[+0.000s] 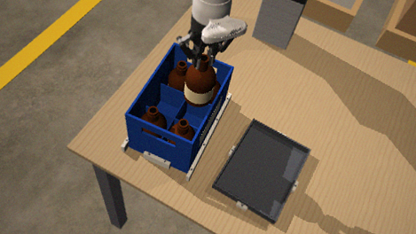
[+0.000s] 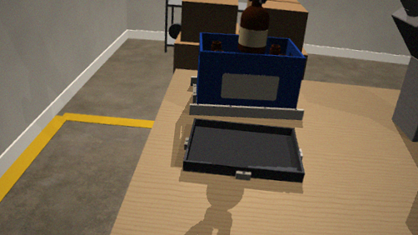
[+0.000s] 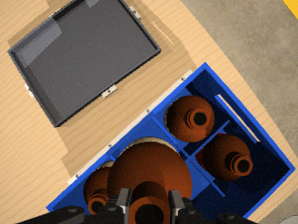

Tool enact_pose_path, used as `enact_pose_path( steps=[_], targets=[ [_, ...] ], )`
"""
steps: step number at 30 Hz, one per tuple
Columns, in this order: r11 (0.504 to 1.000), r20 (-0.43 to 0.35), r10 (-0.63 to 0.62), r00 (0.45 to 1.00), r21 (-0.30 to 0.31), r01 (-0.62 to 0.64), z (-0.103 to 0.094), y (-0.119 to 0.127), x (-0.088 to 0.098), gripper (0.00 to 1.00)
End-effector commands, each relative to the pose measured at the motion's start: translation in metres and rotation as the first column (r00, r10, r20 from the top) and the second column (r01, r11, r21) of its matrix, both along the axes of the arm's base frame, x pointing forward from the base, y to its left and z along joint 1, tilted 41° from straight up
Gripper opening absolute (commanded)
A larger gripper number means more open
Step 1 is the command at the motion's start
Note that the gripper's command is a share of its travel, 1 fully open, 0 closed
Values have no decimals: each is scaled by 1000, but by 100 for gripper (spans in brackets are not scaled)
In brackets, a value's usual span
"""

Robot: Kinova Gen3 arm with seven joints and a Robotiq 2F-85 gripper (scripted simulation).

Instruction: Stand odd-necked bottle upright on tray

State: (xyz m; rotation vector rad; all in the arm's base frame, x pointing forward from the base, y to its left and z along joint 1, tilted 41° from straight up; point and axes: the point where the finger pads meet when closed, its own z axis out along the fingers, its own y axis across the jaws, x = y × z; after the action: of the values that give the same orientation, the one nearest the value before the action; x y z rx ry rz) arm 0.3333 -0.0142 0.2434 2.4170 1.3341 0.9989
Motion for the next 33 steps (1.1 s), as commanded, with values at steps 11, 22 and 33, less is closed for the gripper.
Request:
enact_pose_path(
  steps=[11,22,33],
  targets=[
    [1000,1,0,1000,0,0,0,0,0,0],
    [1000,1,0,1000,0,0,0,0,0,0],
    [1000,0,0,1000,0,0,5,-1,-4,0]
  ],
)
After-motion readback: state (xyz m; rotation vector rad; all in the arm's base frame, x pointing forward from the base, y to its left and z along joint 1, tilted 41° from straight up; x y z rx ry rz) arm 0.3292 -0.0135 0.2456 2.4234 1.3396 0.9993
